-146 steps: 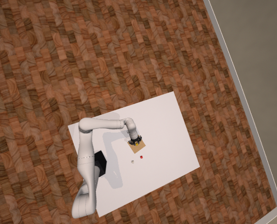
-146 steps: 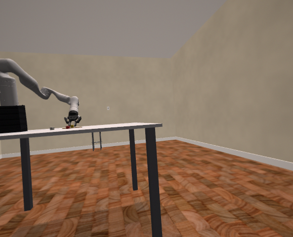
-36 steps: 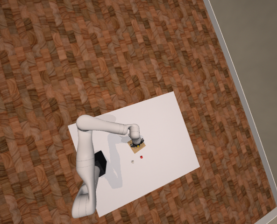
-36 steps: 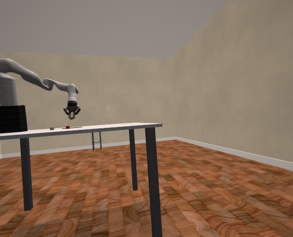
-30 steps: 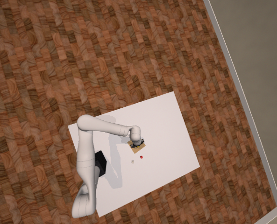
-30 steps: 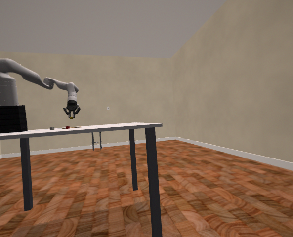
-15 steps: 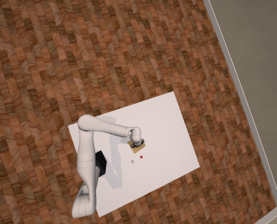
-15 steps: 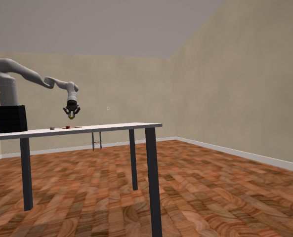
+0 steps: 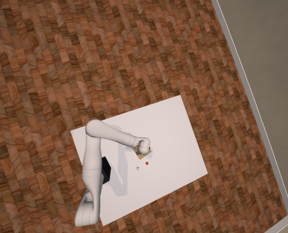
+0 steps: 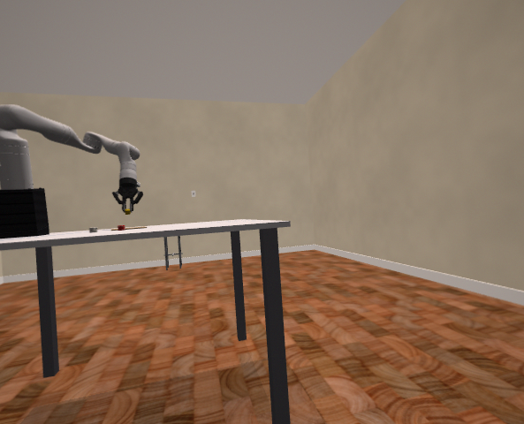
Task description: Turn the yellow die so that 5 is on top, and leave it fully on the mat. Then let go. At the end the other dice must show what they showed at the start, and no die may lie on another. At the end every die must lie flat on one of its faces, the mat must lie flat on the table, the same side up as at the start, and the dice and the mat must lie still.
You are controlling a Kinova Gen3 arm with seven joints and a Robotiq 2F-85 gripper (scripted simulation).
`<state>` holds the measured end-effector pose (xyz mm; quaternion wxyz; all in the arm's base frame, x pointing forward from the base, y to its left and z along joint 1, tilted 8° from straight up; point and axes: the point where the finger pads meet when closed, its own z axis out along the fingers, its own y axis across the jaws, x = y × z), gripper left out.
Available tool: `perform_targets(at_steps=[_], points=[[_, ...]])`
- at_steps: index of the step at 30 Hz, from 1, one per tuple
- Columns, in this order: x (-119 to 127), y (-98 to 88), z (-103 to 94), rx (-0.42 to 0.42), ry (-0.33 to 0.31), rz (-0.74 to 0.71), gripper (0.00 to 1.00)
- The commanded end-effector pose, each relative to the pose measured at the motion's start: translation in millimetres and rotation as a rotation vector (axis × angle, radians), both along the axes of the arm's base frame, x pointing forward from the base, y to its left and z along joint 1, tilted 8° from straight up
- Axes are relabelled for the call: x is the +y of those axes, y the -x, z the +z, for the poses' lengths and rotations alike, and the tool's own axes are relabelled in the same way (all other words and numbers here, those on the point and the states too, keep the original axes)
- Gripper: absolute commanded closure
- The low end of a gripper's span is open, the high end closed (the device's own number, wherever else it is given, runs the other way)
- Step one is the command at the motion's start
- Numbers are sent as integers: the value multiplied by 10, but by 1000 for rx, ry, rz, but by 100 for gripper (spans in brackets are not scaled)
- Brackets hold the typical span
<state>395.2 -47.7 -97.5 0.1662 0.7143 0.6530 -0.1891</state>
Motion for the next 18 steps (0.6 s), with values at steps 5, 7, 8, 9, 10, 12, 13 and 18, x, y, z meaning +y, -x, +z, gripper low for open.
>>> perform_targets(at_steps=[5,7,8,9,10,12,13,18], points=[[-40,-6,51,-21,-71,-19,85],[-43,-9,57,-24,-84,-18,85],[-44,-10,59,-26,-90,-18,85],[-44,-10,59,-26,-90,-18,85],[-44,-10,59,-26,-90,-18,85],[-46,-12,63,-28,-97,-18,85],[-47,-12,64,-29,-100,-18,85],[-48,-13,67,-31,-104,-17,85]])
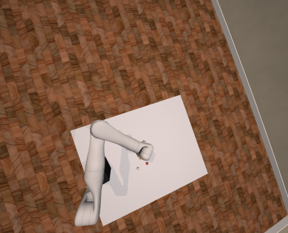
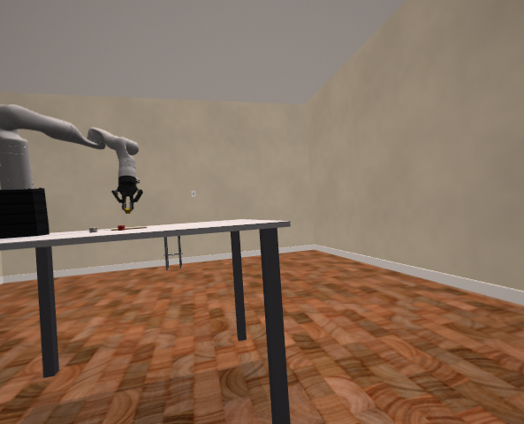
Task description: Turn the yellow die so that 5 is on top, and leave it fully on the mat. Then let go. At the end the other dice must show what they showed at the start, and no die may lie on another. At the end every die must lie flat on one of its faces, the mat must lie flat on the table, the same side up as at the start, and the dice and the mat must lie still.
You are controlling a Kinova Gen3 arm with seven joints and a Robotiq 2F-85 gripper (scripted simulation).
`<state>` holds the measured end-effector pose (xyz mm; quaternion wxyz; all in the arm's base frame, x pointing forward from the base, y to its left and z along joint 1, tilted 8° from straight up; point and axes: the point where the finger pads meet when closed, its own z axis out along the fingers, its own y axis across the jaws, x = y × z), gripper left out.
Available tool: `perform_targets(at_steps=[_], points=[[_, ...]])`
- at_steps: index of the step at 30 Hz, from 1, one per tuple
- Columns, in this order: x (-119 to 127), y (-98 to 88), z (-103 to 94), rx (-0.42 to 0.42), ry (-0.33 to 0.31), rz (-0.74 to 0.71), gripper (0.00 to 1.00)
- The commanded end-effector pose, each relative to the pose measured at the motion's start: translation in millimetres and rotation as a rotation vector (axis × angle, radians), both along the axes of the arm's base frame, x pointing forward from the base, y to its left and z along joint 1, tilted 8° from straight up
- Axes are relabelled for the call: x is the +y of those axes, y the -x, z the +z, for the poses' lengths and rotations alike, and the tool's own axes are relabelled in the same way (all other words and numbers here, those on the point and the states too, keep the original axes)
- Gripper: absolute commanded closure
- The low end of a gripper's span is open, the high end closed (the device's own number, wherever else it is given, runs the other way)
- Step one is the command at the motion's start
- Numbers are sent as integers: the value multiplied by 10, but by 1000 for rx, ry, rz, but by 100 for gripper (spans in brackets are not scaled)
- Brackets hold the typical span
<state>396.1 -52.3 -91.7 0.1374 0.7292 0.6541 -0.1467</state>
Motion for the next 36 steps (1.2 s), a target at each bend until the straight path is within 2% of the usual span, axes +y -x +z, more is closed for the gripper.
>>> perform_targets(at_steps=[1,10,24,36], points=[[-3,-5,8,-2,-2,-3,85],[-8,5,2,0,-23,-4,85],[-35,25,-4,-8,-188,-6,85],[-49,2,20,-29,-259,0,85]])
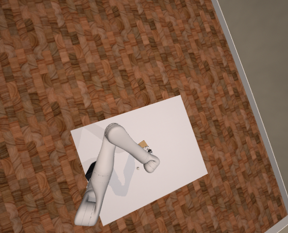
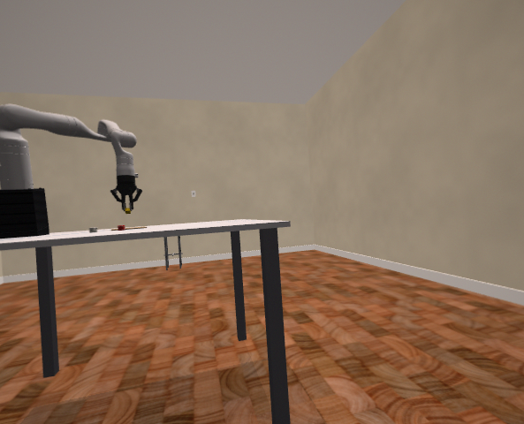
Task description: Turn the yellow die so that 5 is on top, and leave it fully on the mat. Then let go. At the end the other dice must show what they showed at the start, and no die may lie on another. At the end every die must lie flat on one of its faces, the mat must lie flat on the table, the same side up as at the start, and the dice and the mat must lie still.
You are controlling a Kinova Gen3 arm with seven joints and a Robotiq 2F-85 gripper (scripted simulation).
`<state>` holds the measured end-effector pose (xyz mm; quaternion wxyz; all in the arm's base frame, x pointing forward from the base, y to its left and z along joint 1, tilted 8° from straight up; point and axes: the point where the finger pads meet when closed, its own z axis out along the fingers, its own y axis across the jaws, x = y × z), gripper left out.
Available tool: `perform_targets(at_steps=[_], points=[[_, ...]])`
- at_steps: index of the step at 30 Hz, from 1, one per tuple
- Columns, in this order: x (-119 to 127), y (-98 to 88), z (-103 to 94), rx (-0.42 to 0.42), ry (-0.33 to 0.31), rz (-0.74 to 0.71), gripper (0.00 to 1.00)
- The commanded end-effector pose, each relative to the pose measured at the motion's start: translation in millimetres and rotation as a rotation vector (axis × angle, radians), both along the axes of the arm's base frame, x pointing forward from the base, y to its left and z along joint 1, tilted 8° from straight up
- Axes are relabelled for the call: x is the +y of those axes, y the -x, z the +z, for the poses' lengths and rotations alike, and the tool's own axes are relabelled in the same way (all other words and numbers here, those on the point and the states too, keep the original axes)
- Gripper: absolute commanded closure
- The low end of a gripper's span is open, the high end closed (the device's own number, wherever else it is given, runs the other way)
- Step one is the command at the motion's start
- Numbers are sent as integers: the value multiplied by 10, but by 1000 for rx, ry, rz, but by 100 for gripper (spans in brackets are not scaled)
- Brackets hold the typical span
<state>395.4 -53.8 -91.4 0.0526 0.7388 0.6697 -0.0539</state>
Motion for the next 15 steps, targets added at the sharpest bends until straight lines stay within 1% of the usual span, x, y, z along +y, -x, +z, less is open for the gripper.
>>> perform_targets(at_steps=[1,10,12,15], points=[[-33,-6,17,-5,-8,-12,85],[-35,-3,15,-5,-17,-12,85],[-38,2,9,-3,-31,-12,85],[-45,14,-2,-1,-70,-13,85]])
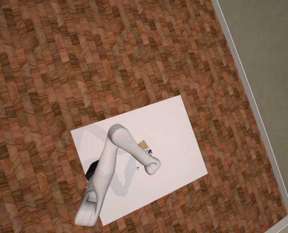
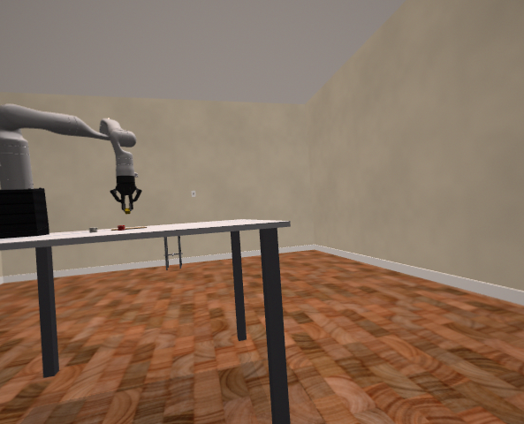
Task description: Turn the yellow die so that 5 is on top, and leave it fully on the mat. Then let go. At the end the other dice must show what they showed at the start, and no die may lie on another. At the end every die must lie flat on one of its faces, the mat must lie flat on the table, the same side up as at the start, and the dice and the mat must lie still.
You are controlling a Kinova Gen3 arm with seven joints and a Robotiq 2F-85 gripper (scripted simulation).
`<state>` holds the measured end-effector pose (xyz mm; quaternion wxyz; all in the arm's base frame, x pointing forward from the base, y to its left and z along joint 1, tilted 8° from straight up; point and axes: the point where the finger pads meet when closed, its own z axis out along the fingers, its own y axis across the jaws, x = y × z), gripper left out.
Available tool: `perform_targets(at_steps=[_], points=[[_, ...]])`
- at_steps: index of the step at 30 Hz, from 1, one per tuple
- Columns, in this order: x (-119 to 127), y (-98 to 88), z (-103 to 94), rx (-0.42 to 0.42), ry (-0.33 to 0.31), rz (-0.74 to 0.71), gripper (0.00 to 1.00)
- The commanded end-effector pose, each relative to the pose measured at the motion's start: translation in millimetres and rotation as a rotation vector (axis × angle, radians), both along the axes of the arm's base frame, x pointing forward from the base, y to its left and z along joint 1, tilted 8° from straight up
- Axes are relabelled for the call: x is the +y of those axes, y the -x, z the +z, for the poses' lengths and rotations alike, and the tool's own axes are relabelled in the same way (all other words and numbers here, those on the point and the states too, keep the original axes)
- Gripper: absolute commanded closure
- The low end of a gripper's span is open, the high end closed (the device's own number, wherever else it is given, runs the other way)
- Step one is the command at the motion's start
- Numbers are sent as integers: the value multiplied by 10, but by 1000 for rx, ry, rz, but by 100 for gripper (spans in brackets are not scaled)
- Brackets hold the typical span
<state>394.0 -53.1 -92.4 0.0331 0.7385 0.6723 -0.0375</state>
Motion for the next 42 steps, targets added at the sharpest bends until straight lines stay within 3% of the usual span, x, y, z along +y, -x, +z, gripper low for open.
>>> perform_targets(at_steps=[1,7,14,26,37,42], points=[[-55,3,5,-2,-35,-17,85],[-73,5,5,-14,-145,-17,85],[-86,-10,23,-30,-206,-15,85],[-91,-11,21,-33,-237,-15,85],[-124,-4,4,-50,-435,-14,85],[-134,-9,15,-59,-474,-13,85]])
